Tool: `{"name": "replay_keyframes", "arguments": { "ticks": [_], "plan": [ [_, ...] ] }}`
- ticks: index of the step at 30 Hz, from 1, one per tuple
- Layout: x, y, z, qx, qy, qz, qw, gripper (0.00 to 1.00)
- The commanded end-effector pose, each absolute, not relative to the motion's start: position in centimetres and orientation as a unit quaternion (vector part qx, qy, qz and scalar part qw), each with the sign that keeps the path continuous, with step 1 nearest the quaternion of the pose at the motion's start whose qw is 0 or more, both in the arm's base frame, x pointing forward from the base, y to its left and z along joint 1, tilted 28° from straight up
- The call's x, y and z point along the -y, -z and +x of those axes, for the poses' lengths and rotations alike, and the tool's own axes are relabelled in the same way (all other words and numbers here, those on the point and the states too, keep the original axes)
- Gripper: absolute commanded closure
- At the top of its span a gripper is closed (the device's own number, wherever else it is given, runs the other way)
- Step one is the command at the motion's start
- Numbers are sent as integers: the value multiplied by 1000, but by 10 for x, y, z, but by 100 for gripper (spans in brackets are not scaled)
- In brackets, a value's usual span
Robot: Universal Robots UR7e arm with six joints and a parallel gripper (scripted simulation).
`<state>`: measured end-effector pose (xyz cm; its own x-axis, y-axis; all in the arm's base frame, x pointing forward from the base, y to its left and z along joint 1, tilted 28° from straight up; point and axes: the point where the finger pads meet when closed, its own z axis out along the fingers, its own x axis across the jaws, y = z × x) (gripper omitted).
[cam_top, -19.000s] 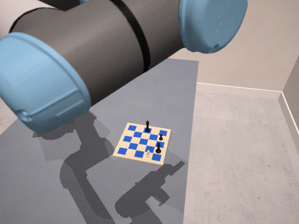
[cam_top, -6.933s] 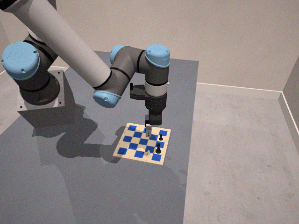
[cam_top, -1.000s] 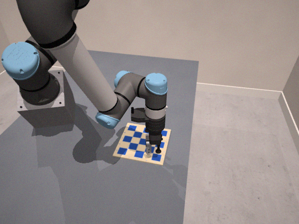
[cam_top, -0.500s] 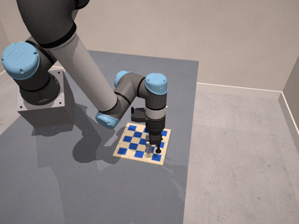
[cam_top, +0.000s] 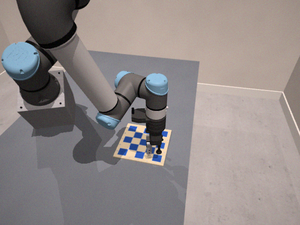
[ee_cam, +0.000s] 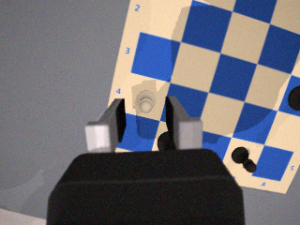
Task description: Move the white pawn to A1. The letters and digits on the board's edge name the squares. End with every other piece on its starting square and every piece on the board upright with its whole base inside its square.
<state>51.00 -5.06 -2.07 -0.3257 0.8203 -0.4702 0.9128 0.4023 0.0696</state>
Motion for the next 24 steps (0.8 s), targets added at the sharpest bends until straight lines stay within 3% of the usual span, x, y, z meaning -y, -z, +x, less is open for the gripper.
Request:
{"name": "replay_keyframes", "arguments": {
  "ticks": [1, 24],
  "plan": [
    [51, 20, 512, -807, 104, 537, 223, 32],
    [63, 45, 519, -807, 103, 537, 223, 32]
  ]
}}
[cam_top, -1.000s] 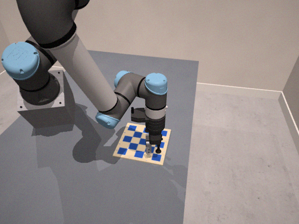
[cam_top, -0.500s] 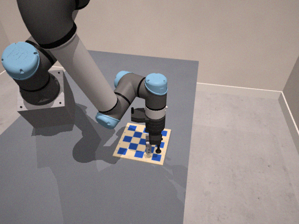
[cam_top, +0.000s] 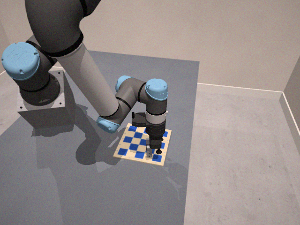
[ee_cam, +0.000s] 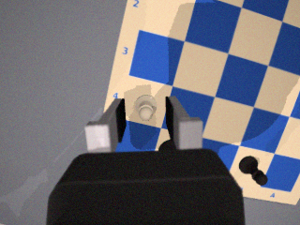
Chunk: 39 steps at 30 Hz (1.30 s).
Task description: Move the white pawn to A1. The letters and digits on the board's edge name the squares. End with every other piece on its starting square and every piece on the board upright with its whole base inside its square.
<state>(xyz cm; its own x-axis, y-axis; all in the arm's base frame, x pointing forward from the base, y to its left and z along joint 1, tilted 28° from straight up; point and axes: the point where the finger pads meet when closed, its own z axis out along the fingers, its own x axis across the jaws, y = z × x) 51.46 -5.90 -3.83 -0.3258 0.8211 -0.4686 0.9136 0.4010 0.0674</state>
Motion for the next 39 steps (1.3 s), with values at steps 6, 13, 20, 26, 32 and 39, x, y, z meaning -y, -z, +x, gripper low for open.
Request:
{"name": "replay_keyframes", "arguments": {
  "ticks": [6, 13, 20, 26, 32, 39],
  "plan": [
    [65, 49, 520, -807, 104, 537, 223, 32],
    [65, 50, 520, -807, 104, 537, 222, 32],
    [65, 49, 520, -807, 104, 537, 223, 32],
    [65, 49, 520, -807, 104, 537, 223, 32],
    [65, 49, 520, -807, 104, 537, 223, 32],
    [65, 49, 520, -807, 104, 537, 223, 32]
  ]
}}
